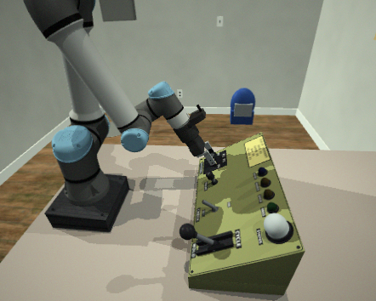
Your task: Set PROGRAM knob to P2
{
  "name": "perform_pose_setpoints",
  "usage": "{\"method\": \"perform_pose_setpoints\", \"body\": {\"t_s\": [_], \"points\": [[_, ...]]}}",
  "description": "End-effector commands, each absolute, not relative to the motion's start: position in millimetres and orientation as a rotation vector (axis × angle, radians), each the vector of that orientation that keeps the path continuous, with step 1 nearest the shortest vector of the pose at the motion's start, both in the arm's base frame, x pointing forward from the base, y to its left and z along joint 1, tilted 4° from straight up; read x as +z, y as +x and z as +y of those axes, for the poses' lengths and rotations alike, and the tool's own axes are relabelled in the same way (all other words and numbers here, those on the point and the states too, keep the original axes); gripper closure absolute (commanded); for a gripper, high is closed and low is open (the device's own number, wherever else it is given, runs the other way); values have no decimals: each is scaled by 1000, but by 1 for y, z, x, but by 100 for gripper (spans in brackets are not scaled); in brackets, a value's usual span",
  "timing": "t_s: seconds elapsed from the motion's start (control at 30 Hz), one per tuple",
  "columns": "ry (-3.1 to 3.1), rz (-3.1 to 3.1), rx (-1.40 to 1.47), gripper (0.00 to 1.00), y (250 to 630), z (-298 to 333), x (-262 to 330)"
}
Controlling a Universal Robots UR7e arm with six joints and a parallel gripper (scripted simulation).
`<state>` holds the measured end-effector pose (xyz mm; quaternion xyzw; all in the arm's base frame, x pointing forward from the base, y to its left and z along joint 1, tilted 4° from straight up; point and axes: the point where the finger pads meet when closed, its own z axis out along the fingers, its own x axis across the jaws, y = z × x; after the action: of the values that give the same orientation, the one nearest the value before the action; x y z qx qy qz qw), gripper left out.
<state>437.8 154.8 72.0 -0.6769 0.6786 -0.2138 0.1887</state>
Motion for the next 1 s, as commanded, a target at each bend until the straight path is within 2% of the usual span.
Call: {"method": "perform_pose_setpoints", "body": {"t_s": [0.0,0.97], "points": [[-1903,1908,-602,0,438,155,72],[-1903,1908,-602,0,438,155,72]]}}
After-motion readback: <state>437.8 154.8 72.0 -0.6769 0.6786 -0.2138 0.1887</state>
